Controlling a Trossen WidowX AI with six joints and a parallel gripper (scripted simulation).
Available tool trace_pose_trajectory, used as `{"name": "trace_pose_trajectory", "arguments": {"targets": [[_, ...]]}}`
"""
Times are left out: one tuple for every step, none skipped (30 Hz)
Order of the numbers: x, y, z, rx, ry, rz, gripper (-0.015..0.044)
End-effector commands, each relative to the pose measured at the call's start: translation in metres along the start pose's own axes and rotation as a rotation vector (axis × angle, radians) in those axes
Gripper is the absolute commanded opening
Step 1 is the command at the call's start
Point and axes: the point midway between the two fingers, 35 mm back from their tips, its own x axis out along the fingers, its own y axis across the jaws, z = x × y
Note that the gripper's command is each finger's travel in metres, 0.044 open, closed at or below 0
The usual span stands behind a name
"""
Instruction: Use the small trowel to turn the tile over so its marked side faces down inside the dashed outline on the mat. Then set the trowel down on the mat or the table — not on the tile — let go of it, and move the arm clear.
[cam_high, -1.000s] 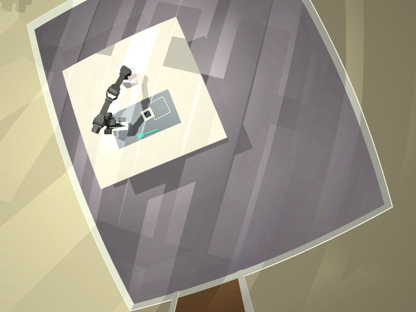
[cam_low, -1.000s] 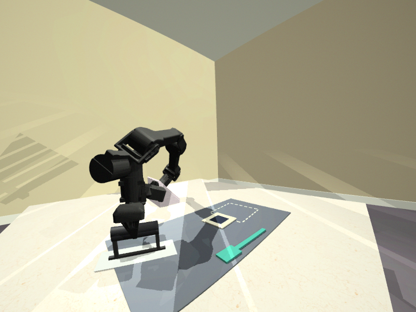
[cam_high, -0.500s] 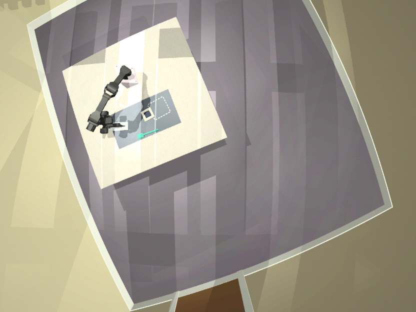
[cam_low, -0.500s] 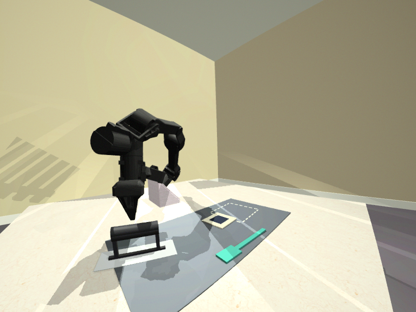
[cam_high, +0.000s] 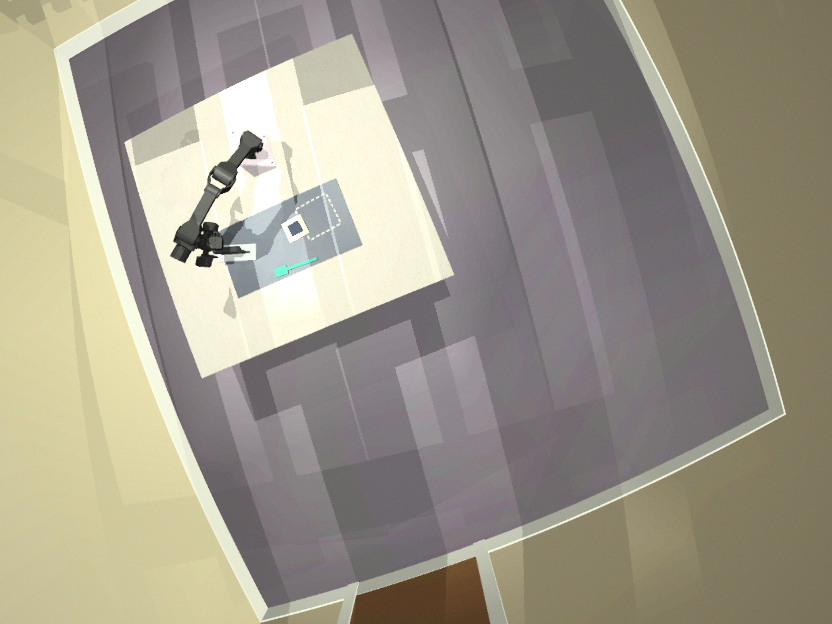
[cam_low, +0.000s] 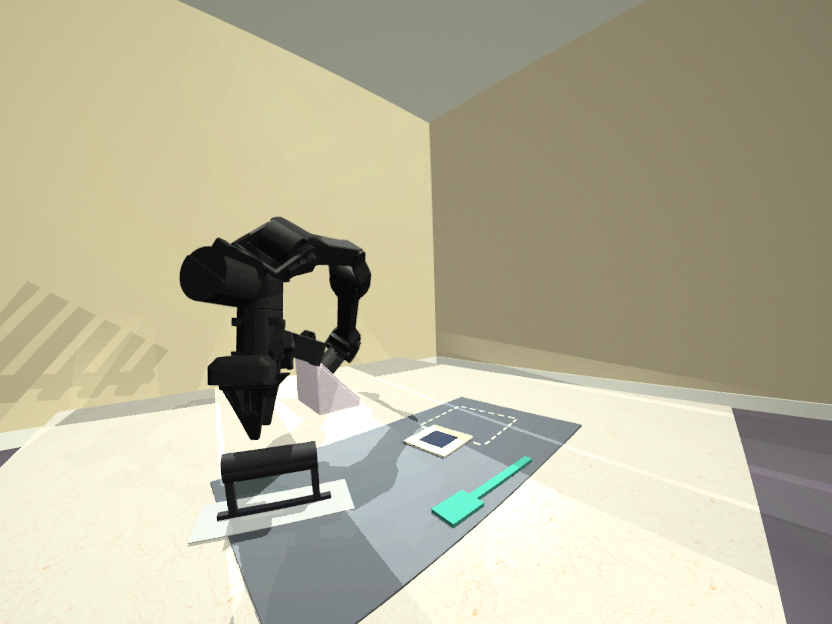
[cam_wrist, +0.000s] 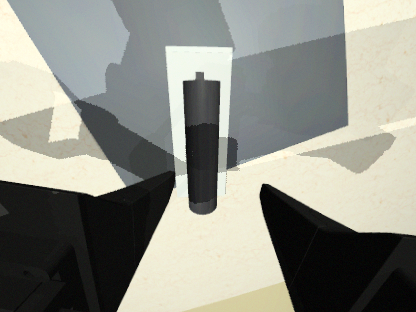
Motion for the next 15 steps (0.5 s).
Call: {"name": "trace_pose_trajectory", "arguments": {"targets": [[-0.018, -0.001, -0.007, 0.050, -0.010, -0.064, 0.0300], [-0.019, -0.001, -0.008, 0.073, -0.010, -0.075, 0.0300], [-0.018, -0.002, -0.008, 0.099, -0.010, -0.081, 0.0300], [-0.018, -0.003, -0.009, 0.124, -0.010, -0.088, 0.0300], [-0.017, -0.004, -0.009, 0.149, -0.010, -0.095, 0.0300], [-0.016, -0.005, -0.010, 0.175, -0.010, -0.102, 0.0300], [-0.015, -0.005, -0.010, 0.200, -0.011, -0.109, 0.0300], [-0.014, -0.006, -0.011, 0.230, -0.012, -0.116, 0.0300], [-0.013, -0.006, -0.012, 0.263, -0.014, -0.124, 0.0300], [-0.013, -0.007, -0.013, 0.297, -0.016, -0.133, 0.0300], [-0.012, -0.007, -0.013, 0.331, -0.019, -0.141, 0.0300], [-0.011, -0.008, -0.014, 0.364, -0.022, -0.149, 0.0300], [-0.010, -0.008, -0.015, 0.398, -0.025, -0.157, 0.0300], [-0.009, -0.009, -0.016, 0.431, -0.029, -0.165, 0.0300], [-0.008, -0.009, -0.016, 0.465, -0.033, -0.173, 0.0300]]}}
